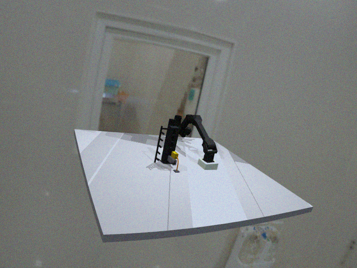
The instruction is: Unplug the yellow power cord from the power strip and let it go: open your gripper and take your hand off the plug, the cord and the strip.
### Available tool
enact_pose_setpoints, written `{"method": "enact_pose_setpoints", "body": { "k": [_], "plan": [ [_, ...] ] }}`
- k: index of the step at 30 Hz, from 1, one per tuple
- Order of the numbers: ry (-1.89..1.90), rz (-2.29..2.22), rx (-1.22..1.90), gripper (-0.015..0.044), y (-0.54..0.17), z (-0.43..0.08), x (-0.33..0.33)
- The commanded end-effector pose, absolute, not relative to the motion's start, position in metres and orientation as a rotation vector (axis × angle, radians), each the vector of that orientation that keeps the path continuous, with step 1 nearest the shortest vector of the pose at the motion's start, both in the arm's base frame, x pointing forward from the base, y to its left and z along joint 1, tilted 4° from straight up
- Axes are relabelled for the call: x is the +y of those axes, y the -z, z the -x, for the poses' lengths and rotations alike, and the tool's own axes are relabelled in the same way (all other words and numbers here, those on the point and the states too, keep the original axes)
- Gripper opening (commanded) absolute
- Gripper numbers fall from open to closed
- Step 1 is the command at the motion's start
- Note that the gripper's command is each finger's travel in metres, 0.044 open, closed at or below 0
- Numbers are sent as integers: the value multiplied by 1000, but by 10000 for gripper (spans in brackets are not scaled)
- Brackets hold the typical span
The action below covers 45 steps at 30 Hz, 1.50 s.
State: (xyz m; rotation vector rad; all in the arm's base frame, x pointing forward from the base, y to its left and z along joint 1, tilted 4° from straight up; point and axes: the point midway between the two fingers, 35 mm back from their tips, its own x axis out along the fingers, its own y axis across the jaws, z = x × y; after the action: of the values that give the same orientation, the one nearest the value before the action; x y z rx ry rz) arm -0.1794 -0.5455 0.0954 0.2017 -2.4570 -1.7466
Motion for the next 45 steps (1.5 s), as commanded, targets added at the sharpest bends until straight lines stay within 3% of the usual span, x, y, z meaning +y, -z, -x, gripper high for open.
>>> {"method": "enact_pose_setpoints", "body": {
  "k": [1, 9, 27, 45],
  "plan": [
    [1749, -204, -2453, 374, -96, 179, -546],
    [1904, -359, -2180, 164, -104, 127, -566],
    [2102, -598, -1224, 160, -137, -39, -589],
    [1850, -498, -217, 160, -160, -228, -534]
  ]
}}
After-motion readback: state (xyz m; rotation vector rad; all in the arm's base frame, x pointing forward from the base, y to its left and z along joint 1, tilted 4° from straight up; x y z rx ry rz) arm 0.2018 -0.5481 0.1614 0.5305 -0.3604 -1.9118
